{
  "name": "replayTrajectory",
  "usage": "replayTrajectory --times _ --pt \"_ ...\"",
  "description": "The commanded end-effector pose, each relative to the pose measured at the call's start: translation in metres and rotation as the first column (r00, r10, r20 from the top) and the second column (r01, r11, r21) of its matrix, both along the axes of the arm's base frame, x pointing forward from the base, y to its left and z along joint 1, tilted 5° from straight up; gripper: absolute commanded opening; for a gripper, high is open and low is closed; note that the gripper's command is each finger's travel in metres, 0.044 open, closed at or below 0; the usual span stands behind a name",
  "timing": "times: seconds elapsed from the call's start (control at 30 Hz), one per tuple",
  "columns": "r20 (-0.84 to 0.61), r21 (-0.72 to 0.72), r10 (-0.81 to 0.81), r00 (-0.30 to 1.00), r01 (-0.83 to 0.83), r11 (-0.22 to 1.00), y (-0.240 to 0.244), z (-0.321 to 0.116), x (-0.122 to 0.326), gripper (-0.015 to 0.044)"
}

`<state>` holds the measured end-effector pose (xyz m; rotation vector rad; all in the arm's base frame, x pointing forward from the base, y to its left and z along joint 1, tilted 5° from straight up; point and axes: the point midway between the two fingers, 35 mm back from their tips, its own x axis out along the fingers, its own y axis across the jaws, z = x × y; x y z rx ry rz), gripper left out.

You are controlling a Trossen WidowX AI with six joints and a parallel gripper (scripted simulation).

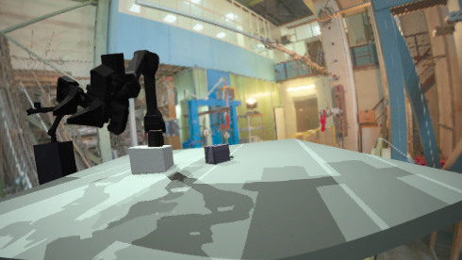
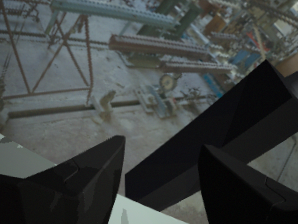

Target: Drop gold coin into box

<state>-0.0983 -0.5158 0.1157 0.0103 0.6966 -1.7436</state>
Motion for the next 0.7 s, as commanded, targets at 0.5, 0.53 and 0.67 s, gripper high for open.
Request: replayTrajectory --times 0.5,0.53,0.67 --pt "0.423 0.229 0.317 0.849 -0.438 0.869 0.075 -0.022 0.297 0.0161" --pt "0.442 0.244 0.320 0.838 -0.455 0.856 0.084 -0.023 0.310 0.0161" --pt "0.508 0.307 0.322 0.799 -0.517 0.799 0.125 -0.027 0.359 0.0161"
